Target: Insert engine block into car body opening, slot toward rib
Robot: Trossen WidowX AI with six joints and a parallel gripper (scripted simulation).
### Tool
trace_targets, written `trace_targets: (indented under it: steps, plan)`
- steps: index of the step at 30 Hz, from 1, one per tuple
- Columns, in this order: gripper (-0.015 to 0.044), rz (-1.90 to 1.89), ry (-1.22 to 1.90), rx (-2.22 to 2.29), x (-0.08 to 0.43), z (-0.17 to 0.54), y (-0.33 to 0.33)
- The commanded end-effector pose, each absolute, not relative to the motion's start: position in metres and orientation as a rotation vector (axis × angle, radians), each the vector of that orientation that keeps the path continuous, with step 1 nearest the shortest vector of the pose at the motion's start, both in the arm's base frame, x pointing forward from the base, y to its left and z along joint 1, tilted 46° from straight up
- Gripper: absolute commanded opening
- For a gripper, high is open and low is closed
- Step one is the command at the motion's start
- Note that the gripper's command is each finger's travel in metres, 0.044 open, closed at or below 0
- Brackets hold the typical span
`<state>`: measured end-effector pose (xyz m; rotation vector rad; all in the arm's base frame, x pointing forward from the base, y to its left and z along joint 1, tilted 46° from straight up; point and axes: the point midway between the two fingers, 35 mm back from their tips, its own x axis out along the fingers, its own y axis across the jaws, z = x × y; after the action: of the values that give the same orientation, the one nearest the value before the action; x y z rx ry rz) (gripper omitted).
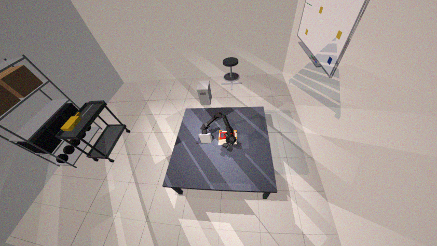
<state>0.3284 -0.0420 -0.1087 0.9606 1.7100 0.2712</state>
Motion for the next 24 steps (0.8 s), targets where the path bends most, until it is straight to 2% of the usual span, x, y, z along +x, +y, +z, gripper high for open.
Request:
trace_targets:
  steps: [1,11,24]
  plan:
    - [0.0000,0.270,1.697,0.953,0.331,-0.096,-0.056]
    - [0.0000,0.274,1.698,0.954,0.329,-0.075,-0.074]
    - [0.0000,0.263,1.676,0.954,0.326,-0.087,-0.061]
